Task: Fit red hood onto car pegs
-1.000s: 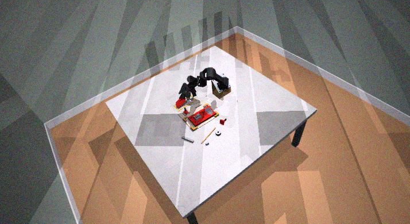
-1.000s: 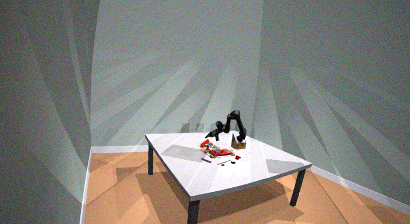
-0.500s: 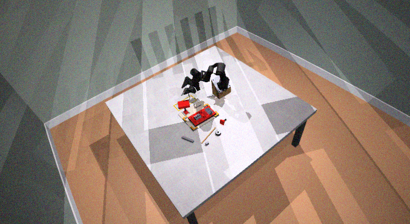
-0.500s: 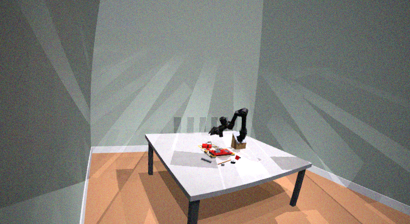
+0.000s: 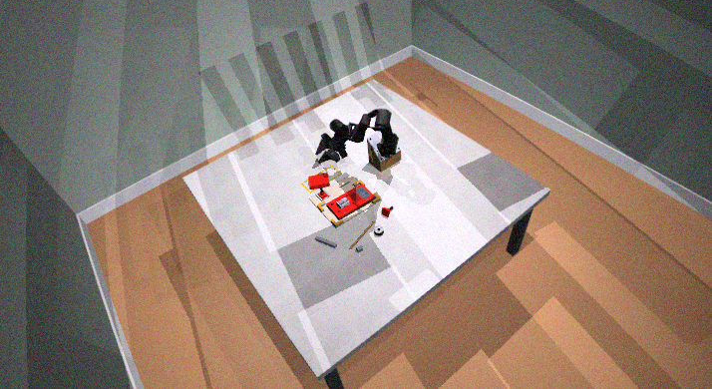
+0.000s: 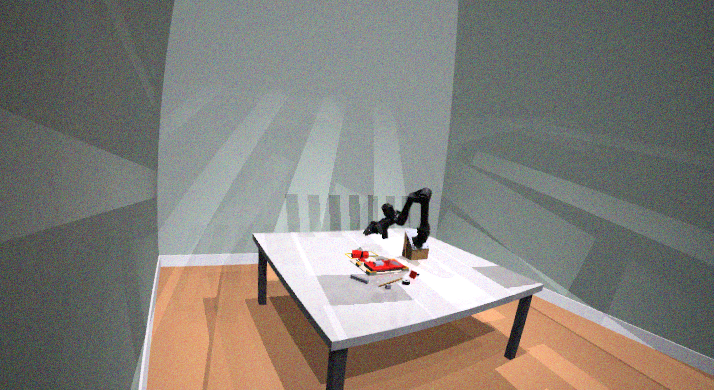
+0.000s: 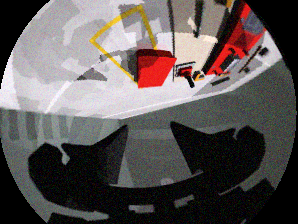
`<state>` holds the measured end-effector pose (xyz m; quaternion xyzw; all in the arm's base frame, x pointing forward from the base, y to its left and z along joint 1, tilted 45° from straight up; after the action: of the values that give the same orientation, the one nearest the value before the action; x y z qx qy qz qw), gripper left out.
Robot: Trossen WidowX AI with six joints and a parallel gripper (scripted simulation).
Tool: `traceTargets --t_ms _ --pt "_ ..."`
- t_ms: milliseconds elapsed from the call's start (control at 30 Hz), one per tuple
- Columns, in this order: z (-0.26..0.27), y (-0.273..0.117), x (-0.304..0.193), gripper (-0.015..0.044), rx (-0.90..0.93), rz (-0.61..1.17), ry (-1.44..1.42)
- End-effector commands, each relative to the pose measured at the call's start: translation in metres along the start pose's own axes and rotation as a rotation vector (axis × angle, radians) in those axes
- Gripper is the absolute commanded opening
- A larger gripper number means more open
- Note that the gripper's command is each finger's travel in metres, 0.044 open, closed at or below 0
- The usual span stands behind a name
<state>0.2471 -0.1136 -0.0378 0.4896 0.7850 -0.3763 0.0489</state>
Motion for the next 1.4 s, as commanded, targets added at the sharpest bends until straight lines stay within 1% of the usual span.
traceTargets --t_ms 0,67,267,433,633,800,967,1100,1233,1367 --pt "0.004 0.009 -0.002 0.0387 0.017 -0.043 0.154" --pt "0.008 0.017 -0.004 0.0440 0.037 -0.082 0.301" --pt "0.015 0.038 -0.008 0.0440 0.130 -0.188 0.737" --pt "0.017 0.052 -0.011 0.0440 0.244 -0.256 1.093" --pt "0.015 0.065 -0.014 0.0440 0.428 -0.304 1.506" --pt "0.009 0.073 -0.017 0.0440 0.618 -0.306 1.835" --pt "0.000 0.077 -0.020 0.0440 0.842 -0.261 2.143" --pt "-0.010 0.079 -0.023 0.0440 1.043 -0.183 2.369" --pt "-0.021 0.079 -0.026 0.0440 1.263 -0.059 2.572" --pt "-0.034 0.077 -0.030 0.0440 1.489 0.112 2.736"
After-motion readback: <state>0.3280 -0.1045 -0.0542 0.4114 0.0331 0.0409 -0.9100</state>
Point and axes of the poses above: the point midway between the two fingers, 35 mm back from their tips, its own y axis out along the fingers, its own z axis across the jaws, x = y × z, the point moved 4 cm from there along -y, back along the fingers, and after that the axes turned 3 degrees about -y, right-handed, at the moved point
